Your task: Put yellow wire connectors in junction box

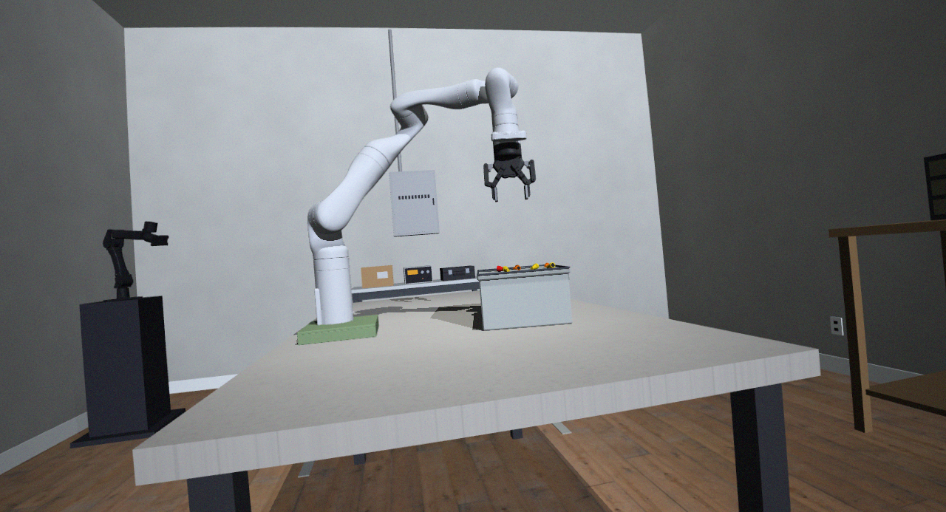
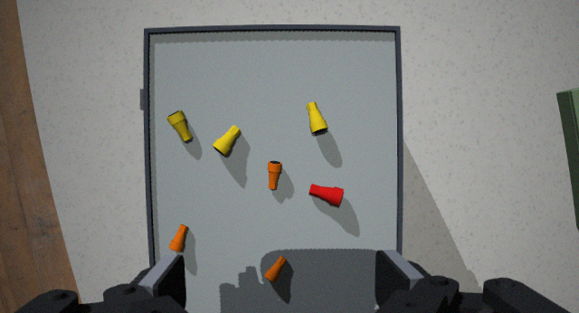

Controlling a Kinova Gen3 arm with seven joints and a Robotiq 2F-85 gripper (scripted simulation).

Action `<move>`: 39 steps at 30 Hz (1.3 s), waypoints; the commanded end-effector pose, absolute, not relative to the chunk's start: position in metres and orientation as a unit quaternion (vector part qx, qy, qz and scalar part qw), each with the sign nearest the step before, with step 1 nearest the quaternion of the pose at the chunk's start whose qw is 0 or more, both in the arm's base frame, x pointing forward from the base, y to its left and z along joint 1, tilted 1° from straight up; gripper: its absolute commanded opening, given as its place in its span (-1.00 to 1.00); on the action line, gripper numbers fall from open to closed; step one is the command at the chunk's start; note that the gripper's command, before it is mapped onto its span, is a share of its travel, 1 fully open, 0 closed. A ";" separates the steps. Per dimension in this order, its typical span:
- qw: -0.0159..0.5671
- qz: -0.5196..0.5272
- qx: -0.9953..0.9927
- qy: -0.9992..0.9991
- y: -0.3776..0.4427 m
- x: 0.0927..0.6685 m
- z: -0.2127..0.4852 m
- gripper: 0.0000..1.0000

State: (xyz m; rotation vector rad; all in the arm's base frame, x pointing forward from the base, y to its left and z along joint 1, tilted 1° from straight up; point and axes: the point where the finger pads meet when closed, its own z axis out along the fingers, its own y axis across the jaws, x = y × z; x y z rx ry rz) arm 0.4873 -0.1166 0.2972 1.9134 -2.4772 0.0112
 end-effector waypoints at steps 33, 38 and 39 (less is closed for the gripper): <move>0.005 0.004 0.613 -0.790 -0.118 0.487 0.297 -0.29; 0.004 0.004 0.620 -0.785 -0.122 0.486 0.289 -0.29; 0.003 0.004 0.624 -0.781 -0.125 0.485 0.284 -0.29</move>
